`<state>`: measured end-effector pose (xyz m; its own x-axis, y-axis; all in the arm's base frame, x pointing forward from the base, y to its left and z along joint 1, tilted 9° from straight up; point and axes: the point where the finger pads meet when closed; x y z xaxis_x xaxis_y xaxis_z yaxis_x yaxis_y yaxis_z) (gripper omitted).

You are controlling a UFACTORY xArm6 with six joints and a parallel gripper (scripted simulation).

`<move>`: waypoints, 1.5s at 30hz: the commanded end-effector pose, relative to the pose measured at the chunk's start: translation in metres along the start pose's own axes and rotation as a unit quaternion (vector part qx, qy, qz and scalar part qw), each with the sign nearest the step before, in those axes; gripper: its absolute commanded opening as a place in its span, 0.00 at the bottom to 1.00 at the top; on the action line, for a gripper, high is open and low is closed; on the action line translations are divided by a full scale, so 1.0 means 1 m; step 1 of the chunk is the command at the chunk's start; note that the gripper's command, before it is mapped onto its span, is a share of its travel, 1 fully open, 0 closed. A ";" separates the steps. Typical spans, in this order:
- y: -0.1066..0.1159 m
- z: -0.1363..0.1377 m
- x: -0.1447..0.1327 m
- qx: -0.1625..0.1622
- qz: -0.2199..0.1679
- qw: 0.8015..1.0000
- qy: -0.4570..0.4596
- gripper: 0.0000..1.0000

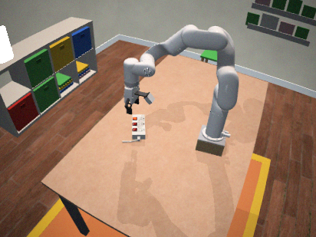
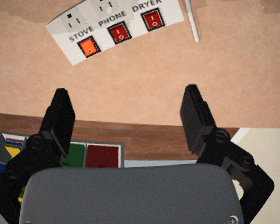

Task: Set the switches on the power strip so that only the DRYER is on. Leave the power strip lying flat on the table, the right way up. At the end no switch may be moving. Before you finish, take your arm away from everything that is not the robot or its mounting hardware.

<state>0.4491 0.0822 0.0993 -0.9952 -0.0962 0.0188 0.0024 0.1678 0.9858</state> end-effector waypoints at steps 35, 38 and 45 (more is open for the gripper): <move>-0.058 -0.048 -0.017 0.001 -0.003 0.571 0.821 1.00; -0.060 -0.049 -0.017 0.001 -0.003 0.555 0.832 1.00; -0.060 -0.049 -0.017 0.001 -0.003 0.551 0.834 0.00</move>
<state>0.4698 0.0250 0.0468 0.4782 -0.8661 0.1456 0.0008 0.1663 0.9861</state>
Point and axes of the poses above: the point where the finger pads meet when closed, its own y axis back along the fingers, its own z axis across the jaws, x = y × z, and after that the axes turned 6 degrees about y, right-handed
